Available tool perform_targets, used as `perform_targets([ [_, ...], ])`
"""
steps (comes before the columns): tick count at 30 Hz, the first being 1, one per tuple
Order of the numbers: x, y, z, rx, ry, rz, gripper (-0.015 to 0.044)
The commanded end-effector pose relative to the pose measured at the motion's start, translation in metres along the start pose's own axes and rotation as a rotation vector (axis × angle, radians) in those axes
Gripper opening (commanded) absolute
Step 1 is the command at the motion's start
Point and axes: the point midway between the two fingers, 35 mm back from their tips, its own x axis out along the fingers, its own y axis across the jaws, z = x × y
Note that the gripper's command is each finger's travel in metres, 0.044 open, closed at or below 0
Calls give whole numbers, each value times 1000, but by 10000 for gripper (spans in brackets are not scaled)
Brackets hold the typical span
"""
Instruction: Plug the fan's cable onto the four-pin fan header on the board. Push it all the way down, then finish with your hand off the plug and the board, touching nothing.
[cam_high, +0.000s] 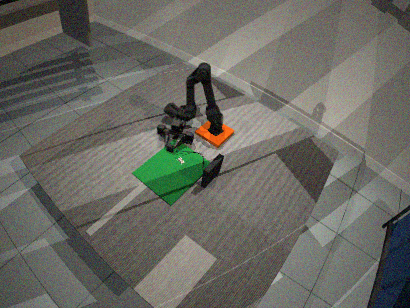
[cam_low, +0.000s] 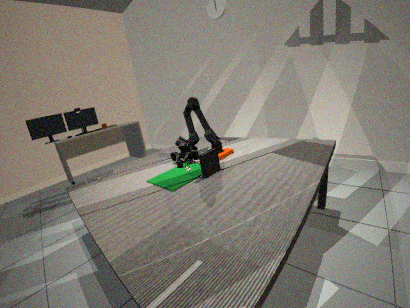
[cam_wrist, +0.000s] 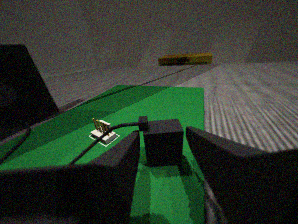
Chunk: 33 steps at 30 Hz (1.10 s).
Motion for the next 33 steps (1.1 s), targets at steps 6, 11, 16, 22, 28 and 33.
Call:
perform_targets([
  [6,0,0,0,0,0,0,205],
  [11,0,0,0,0,0,0,205],
  [16,-1,-1,-2,0,7,-4,205],
  [22,-8,-6,-11,-1,36,-15,205],
  [28,-14,-8,-18,-1,61,-23,205],
  [33,-20,-9,-22,-1,78,-26,205],
])
